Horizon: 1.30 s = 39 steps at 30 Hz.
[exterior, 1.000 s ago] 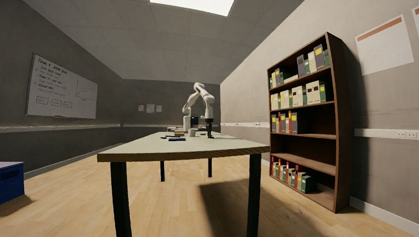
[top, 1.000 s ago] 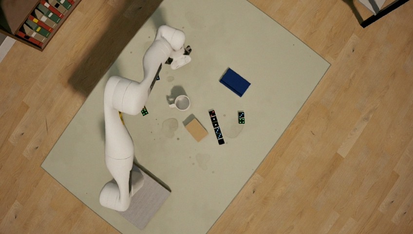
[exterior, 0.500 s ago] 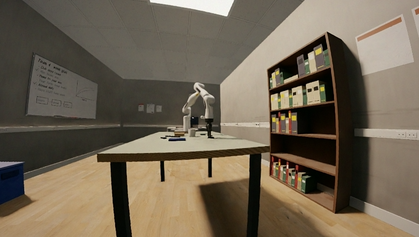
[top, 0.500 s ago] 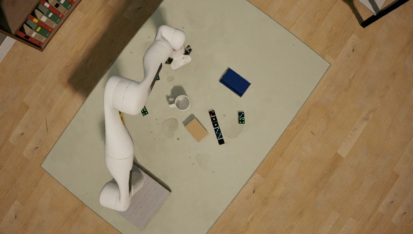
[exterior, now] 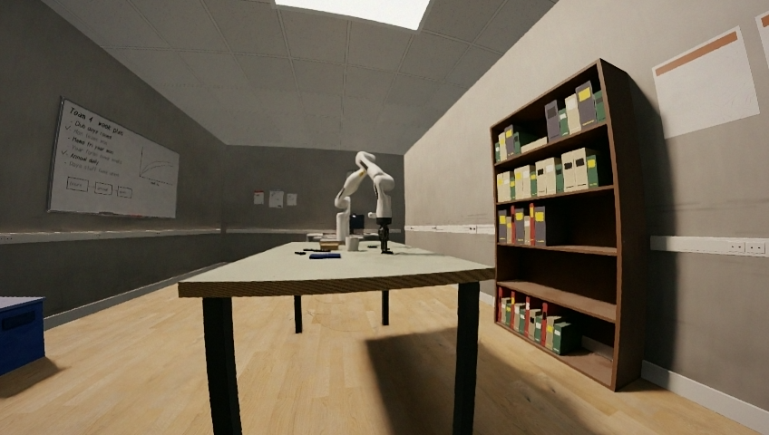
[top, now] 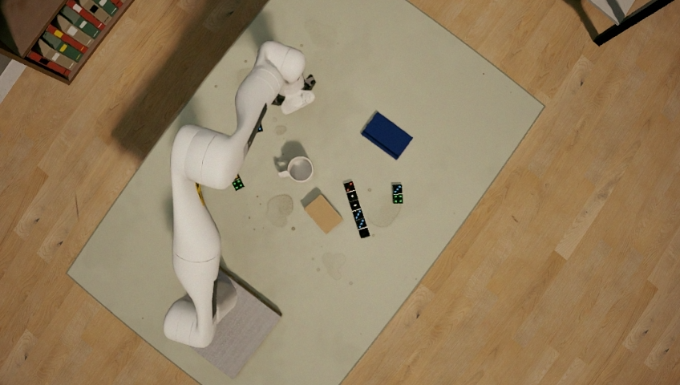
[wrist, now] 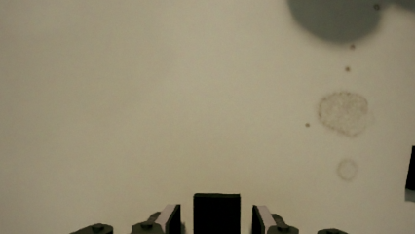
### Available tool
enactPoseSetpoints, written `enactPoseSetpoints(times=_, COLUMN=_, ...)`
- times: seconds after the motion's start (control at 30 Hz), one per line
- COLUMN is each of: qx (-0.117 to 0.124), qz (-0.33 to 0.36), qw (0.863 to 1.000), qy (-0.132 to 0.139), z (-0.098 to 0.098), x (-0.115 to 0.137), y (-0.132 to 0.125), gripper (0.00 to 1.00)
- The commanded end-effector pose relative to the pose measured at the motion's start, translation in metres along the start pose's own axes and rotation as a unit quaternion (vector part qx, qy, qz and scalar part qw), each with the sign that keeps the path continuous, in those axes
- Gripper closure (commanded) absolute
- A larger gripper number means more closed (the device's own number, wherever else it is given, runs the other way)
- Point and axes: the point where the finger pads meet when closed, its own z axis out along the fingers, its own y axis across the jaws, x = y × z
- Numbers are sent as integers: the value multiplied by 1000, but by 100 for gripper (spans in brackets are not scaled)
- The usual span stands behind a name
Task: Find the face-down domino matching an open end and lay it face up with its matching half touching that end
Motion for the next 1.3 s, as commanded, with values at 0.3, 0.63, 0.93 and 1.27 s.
enactPoseSetpoints(times=0.3, qx=1, qz=0, qw=1000, qy=-1, z=-1, x=-1, y=-1, gripper=51)
enactPoseSetpoints(times=0.63, qx=1, qz=0, qw=1000, qy=-1, z=-1, x=-1, y=-1, gripper=51)
enactPoseSetpoints(times=0.93, qx=0, qz=0, qw=998, qy=-65, z=-14, x=1, y=-1, gripper=51)
enactPoseSetpoints(times=1.27, qx=1, qz=0, qw=998, qy=-71, z=-12, x=1, y=-1, gripper=51)
